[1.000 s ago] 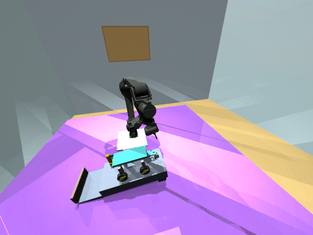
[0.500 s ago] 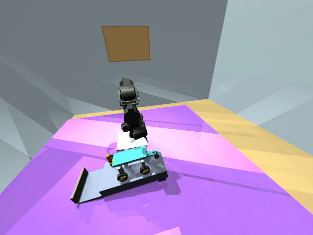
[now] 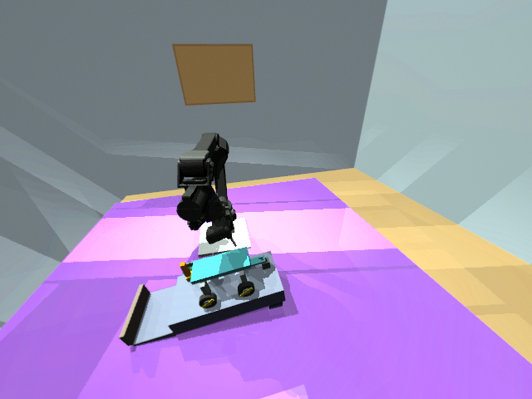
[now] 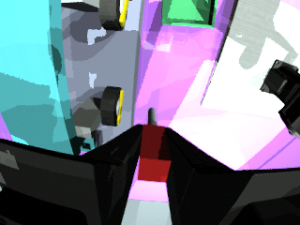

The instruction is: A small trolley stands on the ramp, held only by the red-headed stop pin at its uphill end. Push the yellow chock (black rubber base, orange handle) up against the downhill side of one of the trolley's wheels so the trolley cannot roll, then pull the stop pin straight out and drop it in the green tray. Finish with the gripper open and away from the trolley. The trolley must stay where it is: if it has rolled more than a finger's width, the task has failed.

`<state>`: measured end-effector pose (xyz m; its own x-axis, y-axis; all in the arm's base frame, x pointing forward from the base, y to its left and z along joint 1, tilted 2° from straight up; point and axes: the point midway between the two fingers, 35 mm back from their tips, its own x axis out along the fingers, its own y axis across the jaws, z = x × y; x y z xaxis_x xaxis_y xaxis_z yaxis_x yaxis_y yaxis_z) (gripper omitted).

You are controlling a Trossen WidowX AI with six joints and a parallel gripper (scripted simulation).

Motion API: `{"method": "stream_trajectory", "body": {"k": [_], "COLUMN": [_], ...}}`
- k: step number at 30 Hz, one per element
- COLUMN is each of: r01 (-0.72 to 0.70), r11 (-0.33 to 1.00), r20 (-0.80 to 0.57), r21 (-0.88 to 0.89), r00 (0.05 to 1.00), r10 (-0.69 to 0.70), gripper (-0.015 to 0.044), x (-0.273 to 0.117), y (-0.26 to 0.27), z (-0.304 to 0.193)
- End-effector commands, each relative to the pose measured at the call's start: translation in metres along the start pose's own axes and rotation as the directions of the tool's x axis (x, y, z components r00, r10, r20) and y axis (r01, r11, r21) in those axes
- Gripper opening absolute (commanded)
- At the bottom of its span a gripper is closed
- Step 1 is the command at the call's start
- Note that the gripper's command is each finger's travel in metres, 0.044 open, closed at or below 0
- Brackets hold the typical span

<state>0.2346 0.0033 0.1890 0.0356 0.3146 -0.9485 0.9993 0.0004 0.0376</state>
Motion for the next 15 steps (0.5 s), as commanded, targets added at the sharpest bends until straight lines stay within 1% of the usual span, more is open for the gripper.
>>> {"method": "stream_trajectory", "body": {"k": [1,15], "r01": [0.003,0.003], "r11": [1.0,1.0], "r20": [-0.001,0.004], "r21": [-0.002,-0.002], "r00": [1.0,1.0], "r10": [-0.003,-0.003], "gripper": [0.0,0.0], "x": [-0.002,-0.007], "y": [-0.001,-0.002], "z": [0.017,0.067]}}
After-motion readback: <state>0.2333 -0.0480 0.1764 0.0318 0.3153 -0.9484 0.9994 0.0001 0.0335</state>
